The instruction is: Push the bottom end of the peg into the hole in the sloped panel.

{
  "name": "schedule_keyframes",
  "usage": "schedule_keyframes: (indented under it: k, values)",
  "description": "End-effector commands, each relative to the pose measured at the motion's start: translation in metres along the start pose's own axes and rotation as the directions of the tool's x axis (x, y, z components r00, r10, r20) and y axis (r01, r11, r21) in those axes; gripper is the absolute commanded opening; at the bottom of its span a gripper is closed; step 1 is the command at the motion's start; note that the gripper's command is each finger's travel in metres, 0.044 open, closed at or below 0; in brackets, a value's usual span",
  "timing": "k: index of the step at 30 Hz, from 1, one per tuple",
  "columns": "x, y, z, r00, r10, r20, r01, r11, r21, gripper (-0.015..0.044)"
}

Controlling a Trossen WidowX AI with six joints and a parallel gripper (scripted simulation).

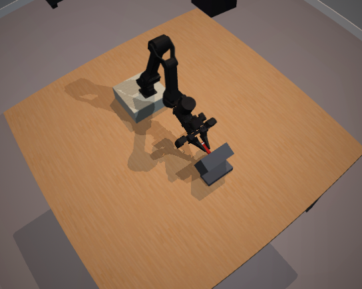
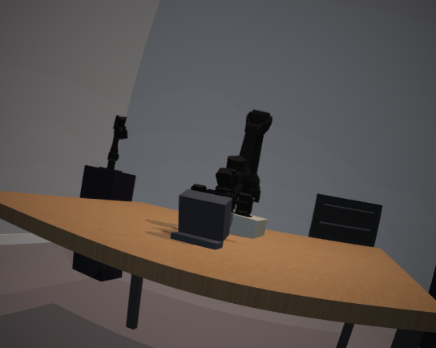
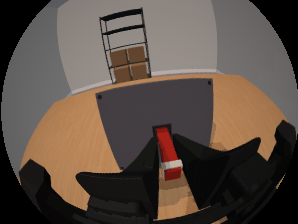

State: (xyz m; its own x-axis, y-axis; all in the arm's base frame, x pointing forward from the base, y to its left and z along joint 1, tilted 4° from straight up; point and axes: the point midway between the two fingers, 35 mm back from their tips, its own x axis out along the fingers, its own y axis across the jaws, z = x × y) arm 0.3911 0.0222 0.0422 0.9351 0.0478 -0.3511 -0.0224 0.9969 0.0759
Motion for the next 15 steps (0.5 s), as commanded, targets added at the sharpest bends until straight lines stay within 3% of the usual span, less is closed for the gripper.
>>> schedule_keyframes:
  k: [1, 11, 15]
  values:
    - [-0.0001, -0.0001, 0.0, 1.0, 0.0, 0.0, 0.0, 1.0, 0.0, 0.0157]
    - [-0.0017, 0.0, 0.0003, 1.0, 0.0, 0.0, 0.0, 1.0, 0.0, 0.042]
    - [-0.0054, 0.0001, 0.0011, 1.0, 0.0, 0.001, 0.0, 1.0, -0.001, 0.044]
